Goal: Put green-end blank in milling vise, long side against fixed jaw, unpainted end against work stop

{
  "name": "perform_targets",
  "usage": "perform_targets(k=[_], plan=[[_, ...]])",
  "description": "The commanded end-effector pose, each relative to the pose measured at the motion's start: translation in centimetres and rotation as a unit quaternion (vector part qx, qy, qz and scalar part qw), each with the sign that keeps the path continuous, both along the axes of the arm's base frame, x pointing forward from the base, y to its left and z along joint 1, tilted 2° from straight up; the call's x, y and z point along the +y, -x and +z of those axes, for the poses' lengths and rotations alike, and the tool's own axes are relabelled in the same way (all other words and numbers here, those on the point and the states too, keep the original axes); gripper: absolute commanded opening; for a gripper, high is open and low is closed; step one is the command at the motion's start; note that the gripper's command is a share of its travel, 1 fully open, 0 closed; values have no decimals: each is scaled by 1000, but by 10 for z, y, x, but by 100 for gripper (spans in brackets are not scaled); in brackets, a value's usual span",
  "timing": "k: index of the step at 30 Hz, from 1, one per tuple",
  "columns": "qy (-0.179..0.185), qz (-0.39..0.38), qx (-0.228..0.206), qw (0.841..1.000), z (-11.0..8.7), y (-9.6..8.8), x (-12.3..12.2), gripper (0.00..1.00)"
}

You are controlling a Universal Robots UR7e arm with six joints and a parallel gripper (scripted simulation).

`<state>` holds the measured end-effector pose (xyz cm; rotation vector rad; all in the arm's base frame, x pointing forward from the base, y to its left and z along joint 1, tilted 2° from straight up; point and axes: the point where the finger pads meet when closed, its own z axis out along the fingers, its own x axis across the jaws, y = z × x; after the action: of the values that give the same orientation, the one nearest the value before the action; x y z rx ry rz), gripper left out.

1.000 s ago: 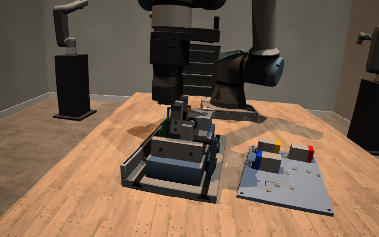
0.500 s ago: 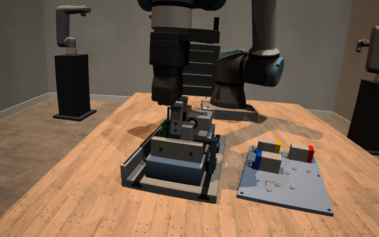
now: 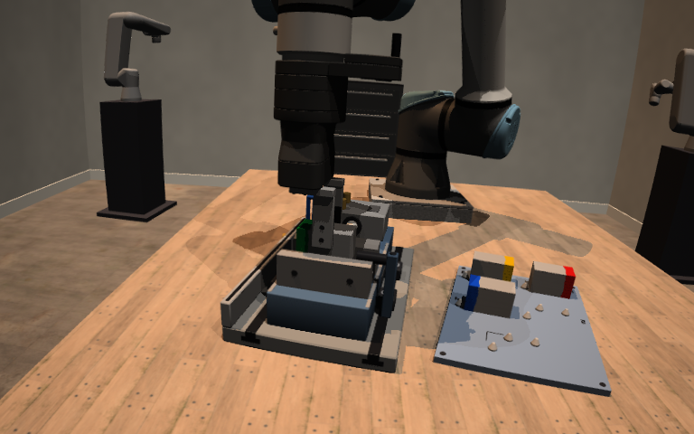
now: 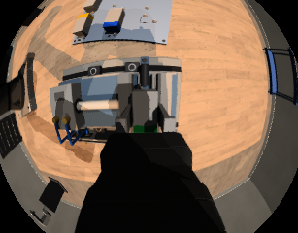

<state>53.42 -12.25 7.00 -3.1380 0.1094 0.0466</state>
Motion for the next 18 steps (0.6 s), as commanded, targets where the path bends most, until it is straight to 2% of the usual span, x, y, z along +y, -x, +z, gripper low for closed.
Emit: perform_targets(k=[1,18], plan=[[0,0,-1,1000,0,-1,2,0],[0,0,-1,1000,0,-4,5,0]])
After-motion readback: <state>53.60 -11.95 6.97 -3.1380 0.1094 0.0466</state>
